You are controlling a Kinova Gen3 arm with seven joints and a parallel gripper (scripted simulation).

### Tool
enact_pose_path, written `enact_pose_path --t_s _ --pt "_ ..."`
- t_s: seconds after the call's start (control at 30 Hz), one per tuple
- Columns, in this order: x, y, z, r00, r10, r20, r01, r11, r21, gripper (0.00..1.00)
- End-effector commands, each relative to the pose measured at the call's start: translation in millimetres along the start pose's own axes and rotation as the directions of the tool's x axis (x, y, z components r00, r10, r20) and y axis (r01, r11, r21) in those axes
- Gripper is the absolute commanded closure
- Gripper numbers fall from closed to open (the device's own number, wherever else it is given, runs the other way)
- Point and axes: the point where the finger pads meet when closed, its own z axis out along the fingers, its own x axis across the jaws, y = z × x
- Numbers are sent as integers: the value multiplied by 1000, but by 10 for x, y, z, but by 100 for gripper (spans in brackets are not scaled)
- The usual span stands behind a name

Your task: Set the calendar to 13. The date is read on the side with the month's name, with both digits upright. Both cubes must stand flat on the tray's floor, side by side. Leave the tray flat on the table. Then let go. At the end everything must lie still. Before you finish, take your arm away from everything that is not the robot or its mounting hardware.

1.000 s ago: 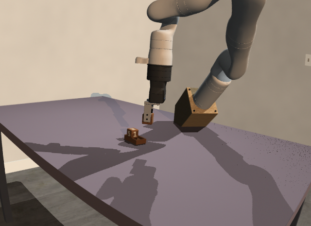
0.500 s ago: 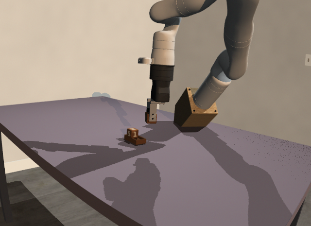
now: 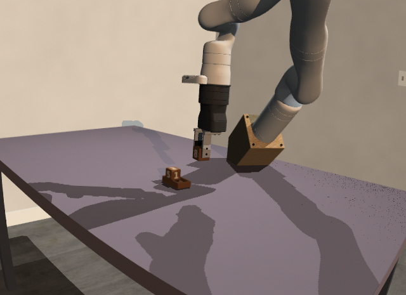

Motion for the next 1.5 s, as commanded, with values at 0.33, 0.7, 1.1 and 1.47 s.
enact_pose_path --t_s 0.33,0.7,1.1,1.47 --pt "20 55 -13 995 -100 1 100 995 6 40" --pt "19 63 -13 993 -117 1 117 993 6 40" --pt "19 63 -8 993 -117 1 117 993 6 40" --pt "22 63 189 993 -117 1 117 993 6 40"
